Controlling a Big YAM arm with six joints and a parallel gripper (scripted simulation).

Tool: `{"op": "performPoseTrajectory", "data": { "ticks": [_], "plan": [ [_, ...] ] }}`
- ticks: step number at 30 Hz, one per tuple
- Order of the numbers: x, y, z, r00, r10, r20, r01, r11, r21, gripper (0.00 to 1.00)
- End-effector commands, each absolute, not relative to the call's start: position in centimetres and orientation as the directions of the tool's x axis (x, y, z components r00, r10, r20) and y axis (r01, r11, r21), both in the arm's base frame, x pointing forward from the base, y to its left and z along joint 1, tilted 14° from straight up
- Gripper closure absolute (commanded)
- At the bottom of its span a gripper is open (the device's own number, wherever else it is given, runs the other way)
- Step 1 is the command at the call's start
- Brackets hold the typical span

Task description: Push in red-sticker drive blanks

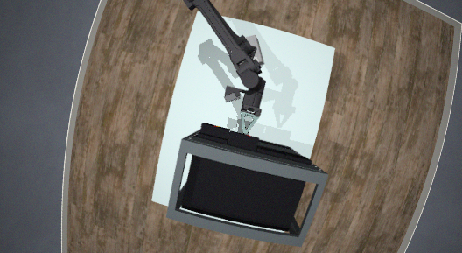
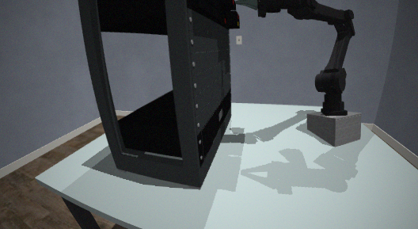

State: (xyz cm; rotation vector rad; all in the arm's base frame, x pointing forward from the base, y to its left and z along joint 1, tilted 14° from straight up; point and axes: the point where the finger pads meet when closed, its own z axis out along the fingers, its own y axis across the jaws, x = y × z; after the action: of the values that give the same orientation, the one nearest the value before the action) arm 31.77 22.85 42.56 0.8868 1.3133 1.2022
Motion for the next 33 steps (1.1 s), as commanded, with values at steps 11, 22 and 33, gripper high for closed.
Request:
{"op": "performPoseTrajectory", "data": {
  "ticks": [11,22,33],
  "plan": [
    [34.3,23.2,46.3,-0.115,0.98,-0.162,-0.181,0.14,0.974,1.0],
    [34.4,23.2,46.3,-0.115,0.98,-0.162,-0.181,0.14,0.974,1.0],
    [36.5,23.6,46.6,-0.114,0.98,-0.165,-0.183,0.142,0.973,1.0]
  ]
}}
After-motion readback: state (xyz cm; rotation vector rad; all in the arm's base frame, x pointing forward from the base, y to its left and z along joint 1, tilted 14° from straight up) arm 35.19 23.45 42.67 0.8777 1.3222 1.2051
